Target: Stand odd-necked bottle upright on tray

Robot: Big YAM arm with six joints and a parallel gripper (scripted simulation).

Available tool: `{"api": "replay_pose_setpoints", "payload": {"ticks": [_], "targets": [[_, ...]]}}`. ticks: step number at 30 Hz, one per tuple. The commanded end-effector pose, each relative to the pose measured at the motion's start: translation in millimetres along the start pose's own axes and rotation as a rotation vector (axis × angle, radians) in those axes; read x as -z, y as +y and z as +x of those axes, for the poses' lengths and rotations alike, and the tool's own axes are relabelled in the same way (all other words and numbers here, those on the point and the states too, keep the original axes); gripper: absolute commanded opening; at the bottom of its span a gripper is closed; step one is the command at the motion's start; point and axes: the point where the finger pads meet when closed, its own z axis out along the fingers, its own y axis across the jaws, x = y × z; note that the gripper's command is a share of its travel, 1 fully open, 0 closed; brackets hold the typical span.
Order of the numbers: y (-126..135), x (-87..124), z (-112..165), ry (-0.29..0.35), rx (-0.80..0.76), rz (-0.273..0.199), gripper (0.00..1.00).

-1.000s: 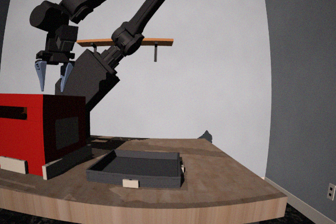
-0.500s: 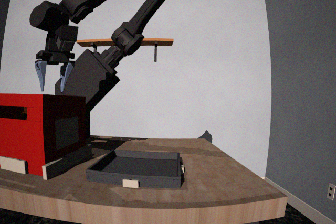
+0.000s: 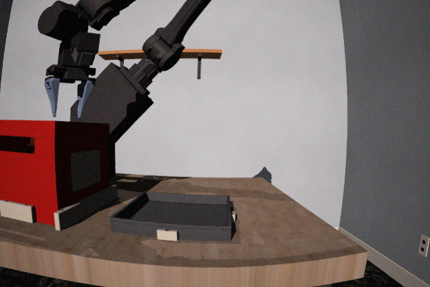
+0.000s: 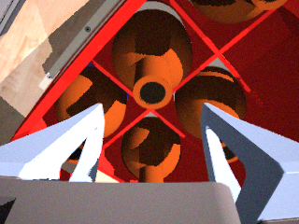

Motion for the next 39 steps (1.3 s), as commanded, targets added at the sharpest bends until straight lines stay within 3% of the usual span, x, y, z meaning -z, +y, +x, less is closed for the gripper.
{"api": "replay_pose_setpoints", "payload": {"ticks": [1, 39], "targets": [[-11.8, 0.4, 5.6, -0.013, -0.004, 0.011, 0.61], [-15.6, 1.6, -0.1, -0.016, 0.003, 0.016, 0.61]]}}
